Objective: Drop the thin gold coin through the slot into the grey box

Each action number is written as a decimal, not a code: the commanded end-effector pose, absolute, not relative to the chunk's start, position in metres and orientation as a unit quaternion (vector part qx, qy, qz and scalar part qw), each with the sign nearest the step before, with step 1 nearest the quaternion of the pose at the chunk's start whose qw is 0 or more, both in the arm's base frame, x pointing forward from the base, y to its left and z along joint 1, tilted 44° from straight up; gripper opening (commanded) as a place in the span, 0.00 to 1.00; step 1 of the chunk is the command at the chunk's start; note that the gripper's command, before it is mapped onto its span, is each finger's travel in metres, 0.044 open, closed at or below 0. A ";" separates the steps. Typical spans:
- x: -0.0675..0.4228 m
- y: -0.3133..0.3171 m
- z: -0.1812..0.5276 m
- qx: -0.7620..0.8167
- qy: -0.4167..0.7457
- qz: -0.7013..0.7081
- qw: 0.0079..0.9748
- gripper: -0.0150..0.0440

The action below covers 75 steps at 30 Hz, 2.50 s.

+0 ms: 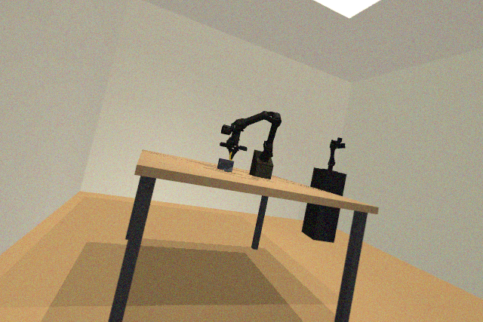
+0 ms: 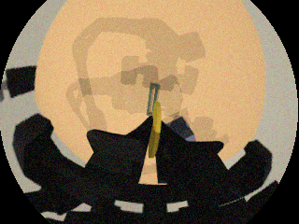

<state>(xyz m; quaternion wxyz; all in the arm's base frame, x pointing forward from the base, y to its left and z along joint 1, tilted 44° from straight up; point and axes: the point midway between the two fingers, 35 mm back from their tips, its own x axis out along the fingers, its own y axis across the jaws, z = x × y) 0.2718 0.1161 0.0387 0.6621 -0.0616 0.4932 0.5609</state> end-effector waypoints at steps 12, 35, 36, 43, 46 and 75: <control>0.274 0.108 0.055 0.004 0.545 0.507 0.668 0.25; 0.278 0.114 0.061 0.234 0.686 0.288 0.626 0.25; 0.278 0.114 0.061 0.234 0.686 0.288 0.626 0.25; 0.280 0.109 0.057 0.233 0.686 0.287 0.627 0.25; 0.281 0.104 0.052 0.233 0.686 0.286 0.627 0.25; 0.286 0.049 0.001 0.232 0.687 0.282 0.628 0.25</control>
